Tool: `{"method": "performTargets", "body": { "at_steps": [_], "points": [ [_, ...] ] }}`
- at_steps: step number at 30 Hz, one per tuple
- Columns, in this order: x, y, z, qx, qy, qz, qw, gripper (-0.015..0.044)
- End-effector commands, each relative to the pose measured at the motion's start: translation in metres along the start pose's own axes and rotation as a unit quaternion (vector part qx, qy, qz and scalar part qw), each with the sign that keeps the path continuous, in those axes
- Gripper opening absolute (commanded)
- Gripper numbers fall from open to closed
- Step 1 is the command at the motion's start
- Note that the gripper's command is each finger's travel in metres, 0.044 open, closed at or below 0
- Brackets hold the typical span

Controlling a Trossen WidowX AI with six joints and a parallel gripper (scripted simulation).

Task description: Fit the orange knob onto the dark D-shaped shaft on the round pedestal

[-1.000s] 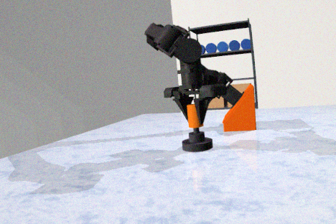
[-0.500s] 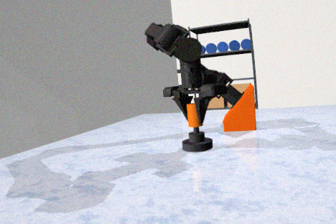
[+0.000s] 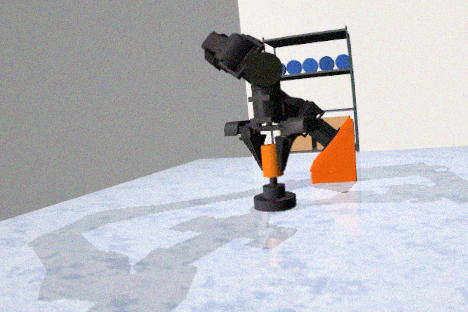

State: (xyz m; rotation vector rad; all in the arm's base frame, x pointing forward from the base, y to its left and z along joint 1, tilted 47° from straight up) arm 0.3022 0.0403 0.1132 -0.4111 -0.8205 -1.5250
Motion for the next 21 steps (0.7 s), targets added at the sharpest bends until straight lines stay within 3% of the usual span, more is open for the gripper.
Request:
{"method": "performTargets", "body": {
  "at_steps": [1, 21],
  "points": [
    [0.001, 0.0006, 0.0007, 0.002, 0.0, 0.002, 1.0, 0.0],
    [0.0008, 0.0008, 0.0025, 0.002, 0.0, 0.002, 1.0, 0.0]
  ]
}}
Point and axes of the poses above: the point midway between the two fingers, 35 mm back from their tips, its own z axis back along the fingers, its own x axis across the jaws, y = z × x, the point moved 3 cm from there along z, back along the fingers, and after that the axes turned 3 degrees about z, right-handed, at the moved point
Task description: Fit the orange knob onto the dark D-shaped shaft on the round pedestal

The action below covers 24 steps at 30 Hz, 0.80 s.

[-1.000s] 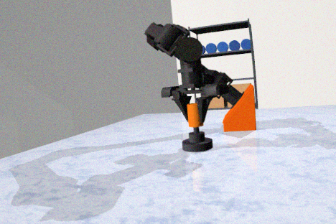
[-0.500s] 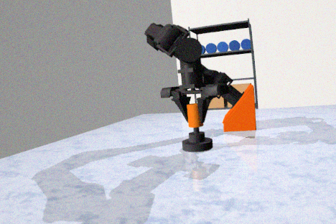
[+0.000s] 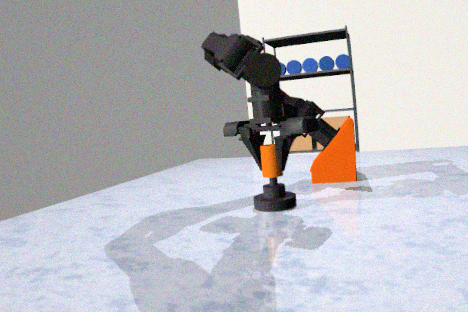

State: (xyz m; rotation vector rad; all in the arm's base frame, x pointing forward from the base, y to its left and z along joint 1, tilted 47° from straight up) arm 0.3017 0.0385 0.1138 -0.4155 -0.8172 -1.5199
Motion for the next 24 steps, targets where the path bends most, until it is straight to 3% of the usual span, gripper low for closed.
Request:
{"method": "performTargets", "body": {
  "at_steps": [1, 8, 24],
  "points": [
    [-0.0009, 0.0013, 0.0033, 0.003, 0.0, 0.003, 1.0, 0.0],
    [-0.0031, 0.0017, 0.0024, 0.003, 0.0, 0.103, 0.995, 0.0],
    [-0.0004, 0.0011, -0.0001, 0.003, 0.0, 0.103, 0.995, 0.0]
  ]
}}
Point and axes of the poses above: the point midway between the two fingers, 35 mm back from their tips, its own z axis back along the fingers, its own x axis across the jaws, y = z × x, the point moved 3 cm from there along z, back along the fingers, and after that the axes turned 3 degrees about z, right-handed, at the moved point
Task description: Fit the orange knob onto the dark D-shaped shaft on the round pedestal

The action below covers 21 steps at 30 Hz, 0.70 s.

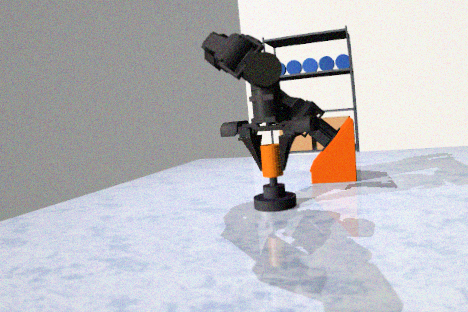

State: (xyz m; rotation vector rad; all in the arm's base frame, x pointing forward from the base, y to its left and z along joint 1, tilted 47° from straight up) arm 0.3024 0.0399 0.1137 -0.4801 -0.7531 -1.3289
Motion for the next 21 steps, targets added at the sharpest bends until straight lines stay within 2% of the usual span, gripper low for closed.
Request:
{"method": "performTargets", "body": {
  "at_steps": [1, 15, 21],
  "points": [
    [0.0008, 0.0001, -0.0012, 0.001, -0.001, 0.001, 1.0, 0.0],
    [0.0002, 0.0004, 0.0025, 0.001, -0.001, 0.001, 1.0, 0.0],
    [-0.001, 0.0011, 0.0023, 0.001, -0.001, 0.085, 0.996, 0.0]
  ]
}}
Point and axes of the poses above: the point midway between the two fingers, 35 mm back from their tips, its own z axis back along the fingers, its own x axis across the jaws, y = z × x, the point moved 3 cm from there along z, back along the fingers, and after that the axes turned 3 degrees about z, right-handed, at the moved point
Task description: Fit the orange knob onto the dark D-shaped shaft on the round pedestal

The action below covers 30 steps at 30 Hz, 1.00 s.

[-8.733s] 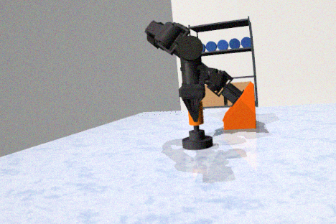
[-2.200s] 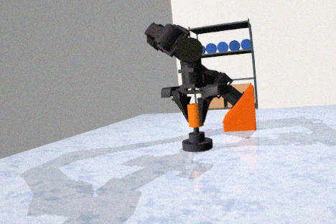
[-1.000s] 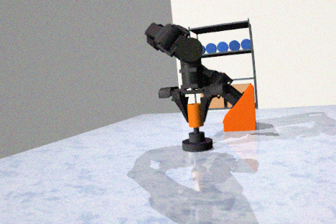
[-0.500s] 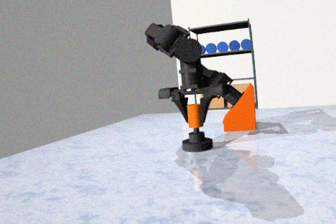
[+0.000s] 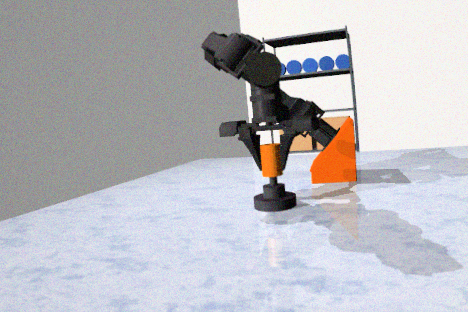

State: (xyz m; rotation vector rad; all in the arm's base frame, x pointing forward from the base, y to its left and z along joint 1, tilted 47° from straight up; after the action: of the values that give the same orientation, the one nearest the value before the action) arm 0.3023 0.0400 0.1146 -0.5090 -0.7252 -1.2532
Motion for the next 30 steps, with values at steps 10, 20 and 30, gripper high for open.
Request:
{"method": "performTargets", "body": {
  "at_steps": [10, 20, 30],
  "points": [
    [-0.0014, 0.0001, -0.0001, 0.002, -0.001, 0.065, 0.998, 0.0],
    [0.0, -0.0001, -0.0023, 0.002, -0.001, 0.065, 0.998, 0.0],
    [-0.0003, 0.0, 0.0005, 0.002, -0.001, 0.065, 0.998, 0.0]
  ]
}}
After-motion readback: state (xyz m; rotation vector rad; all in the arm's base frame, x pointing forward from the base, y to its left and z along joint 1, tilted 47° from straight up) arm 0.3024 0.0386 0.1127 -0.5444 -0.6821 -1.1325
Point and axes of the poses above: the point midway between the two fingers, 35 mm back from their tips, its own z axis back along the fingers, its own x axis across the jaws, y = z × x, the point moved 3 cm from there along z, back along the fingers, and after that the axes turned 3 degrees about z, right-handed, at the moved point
